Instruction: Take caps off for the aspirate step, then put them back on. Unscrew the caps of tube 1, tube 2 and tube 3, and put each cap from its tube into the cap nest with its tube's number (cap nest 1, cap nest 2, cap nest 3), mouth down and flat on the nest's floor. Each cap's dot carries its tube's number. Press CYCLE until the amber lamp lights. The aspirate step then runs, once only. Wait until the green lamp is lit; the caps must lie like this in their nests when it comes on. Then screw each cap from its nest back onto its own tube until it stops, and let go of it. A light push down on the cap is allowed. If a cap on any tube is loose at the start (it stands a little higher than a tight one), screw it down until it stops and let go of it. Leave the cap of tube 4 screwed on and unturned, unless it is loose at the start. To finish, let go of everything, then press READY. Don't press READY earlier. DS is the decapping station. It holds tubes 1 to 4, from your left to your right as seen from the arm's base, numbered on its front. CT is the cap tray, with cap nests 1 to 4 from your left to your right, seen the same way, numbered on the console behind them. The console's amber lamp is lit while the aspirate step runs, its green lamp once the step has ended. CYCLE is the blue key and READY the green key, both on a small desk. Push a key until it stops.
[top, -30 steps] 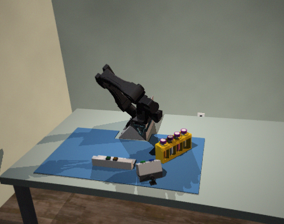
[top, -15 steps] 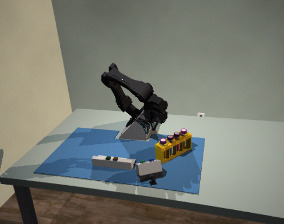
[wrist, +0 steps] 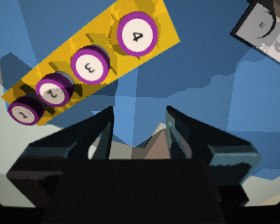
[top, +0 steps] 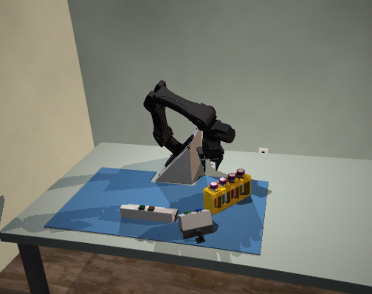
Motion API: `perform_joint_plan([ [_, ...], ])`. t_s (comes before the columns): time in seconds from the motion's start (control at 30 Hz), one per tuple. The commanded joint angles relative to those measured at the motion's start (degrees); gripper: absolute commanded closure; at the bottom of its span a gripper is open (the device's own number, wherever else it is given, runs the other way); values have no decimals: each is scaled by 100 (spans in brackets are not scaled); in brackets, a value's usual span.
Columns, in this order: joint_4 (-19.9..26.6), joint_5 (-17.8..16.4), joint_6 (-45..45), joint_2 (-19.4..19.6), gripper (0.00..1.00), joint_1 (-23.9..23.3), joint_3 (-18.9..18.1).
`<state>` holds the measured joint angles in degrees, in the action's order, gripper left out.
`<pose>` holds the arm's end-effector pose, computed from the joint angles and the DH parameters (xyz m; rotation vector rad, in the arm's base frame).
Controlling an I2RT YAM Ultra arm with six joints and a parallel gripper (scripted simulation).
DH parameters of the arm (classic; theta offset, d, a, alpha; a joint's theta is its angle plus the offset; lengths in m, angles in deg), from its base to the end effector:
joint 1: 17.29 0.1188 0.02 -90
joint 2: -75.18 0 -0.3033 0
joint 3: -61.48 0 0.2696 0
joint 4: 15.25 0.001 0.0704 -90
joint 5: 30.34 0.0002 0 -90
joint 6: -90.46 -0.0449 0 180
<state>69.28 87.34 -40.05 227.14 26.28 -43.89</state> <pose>0.3038 0.2616 -0.0173 0.3194 -2.6748 1.1645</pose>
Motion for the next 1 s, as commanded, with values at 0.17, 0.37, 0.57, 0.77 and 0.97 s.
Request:
perform_joint_plan([
  [0.17, 46, -279, -2912, 394, 51, 475, -485],
  [0.37, 117, -463, -4569, 759, 51, 749, -831],
  [0.57, 224, -645, -5710, 1147, 51, 1016, -1249],
  [0.77, 580, -998, -6102, 2015, 51, 1525, -2347],
  [0.97, 604, -1016, -6121, 2063, 51, 1550, -2414],
])
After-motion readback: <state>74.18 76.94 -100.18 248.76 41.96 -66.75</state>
